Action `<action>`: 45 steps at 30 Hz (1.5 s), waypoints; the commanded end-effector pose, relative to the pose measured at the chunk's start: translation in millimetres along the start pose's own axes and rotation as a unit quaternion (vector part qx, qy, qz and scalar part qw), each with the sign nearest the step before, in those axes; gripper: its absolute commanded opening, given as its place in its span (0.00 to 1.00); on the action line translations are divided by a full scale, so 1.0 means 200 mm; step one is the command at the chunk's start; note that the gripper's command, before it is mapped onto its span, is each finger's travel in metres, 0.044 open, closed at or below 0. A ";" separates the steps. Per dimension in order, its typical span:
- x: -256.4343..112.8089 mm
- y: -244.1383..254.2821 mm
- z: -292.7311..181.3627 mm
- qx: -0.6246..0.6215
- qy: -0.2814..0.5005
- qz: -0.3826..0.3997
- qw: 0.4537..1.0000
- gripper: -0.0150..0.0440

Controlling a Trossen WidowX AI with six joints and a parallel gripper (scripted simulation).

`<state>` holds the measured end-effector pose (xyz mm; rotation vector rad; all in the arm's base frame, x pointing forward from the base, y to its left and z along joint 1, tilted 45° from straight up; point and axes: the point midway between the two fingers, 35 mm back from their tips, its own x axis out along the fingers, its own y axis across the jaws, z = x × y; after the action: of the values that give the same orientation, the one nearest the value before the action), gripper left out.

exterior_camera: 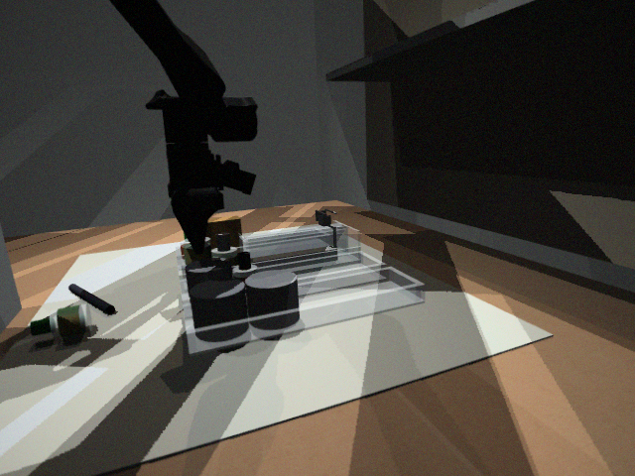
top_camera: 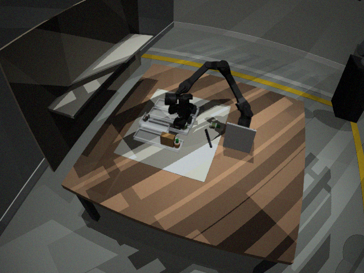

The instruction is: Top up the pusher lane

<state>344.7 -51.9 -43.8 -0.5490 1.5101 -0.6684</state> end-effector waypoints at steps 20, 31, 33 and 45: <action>0.04 -0.01 0.03 0.008 -0.010 -0.003 1.000 0.25; 0.06 -0.01 0.03 0.008 -0.010 -0.003 1.000 0.25; 0.06 -0.01 0.03 0.008 -0.010 -0.003 1.000 0.25; 0.08 -0.01 0.02 0.008 -0.010 -0.004 1.000 0.25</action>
<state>344.6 -62.9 -54.4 -0.5474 1.5017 -0.6700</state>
